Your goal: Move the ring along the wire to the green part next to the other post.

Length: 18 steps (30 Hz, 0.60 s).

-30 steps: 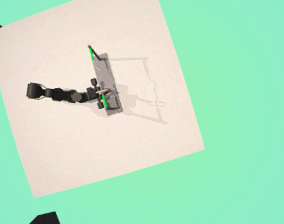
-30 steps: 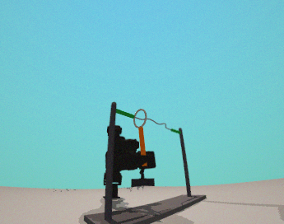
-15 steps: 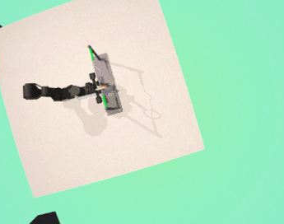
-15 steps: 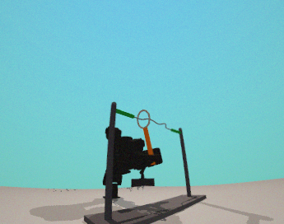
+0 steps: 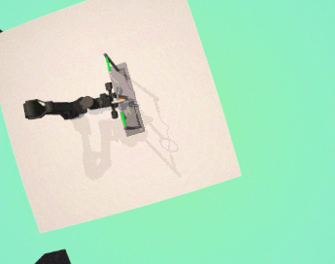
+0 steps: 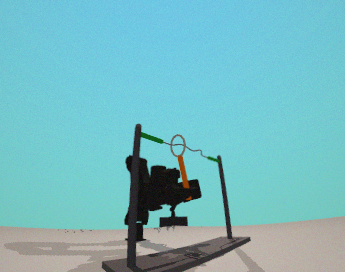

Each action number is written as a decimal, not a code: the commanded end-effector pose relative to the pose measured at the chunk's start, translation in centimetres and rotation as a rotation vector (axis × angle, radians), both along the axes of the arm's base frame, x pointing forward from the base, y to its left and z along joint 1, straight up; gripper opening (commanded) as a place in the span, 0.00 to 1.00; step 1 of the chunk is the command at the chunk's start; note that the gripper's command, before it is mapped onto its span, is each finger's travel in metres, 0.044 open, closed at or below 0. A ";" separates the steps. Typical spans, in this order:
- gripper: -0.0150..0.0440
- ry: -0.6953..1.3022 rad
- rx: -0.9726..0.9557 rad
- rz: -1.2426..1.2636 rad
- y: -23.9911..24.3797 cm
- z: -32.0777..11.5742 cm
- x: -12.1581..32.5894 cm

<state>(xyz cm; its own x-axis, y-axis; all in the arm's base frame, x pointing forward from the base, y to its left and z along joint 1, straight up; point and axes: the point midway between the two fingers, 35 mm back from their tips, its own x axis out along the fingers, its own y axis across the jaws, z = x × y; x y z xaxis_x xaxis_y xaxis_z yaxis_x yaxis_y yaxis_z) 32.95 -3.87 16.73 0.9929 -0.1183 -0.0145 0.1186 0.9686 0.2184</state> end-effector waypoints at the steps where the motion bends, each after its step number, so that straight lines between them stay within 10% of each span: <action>1: 0.00 0.004 -0.053 -0.030 -0.2 0.4 0.0; 18: 0.00 0.085 -0.397 -0.161 -3.0 0.5 -0.7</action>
<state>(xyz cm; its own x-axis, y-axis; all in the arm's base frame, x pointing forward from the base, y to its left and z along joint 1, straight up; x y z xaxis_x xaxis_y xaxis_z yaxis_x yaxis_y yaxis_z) 32.39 -6.13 16.84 0.9683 -0.2484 -0.0279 0.2444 0.9643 -0.1022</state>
